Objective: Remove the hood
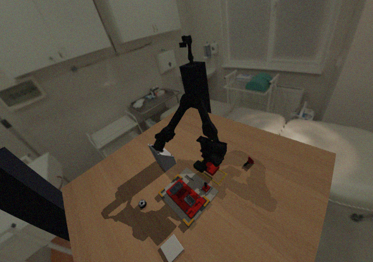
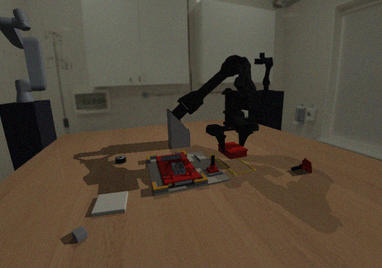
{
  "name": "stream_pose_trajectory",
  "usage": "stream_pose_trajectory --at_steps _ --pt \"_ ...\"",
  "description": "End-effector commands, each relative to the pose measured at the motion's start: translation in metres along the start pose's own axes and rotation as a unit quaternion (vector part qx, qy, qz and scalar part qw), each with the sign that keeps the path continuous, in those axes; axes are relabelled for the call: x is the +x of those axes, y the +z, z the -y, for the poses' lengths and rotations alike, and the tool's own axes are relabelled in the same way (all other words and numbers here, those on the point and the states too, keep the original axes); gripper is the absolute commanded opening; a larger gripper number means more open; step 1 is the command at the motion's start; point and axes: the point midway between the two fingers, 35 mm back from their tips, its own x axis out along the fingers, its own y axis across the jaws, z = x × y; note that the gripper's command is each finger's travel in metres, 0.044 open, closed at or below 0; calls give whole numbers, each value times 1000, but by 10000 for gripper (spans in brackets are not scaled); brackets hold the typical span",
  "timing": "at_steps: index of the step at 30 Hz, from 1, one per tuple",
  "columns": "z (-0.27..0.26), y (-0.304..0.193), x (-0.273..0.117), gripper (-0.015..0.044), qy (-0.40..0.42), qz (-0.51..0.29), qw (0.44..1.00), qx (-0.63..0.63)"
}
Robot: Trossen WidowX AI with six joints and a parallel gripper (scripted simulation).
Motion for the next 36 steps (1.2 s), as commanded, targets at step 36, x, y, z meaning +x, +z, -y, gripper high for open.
stream_pose_trajectory --at_steps 36 --pt "1 -5 23 0 -1 -4 1000 5"
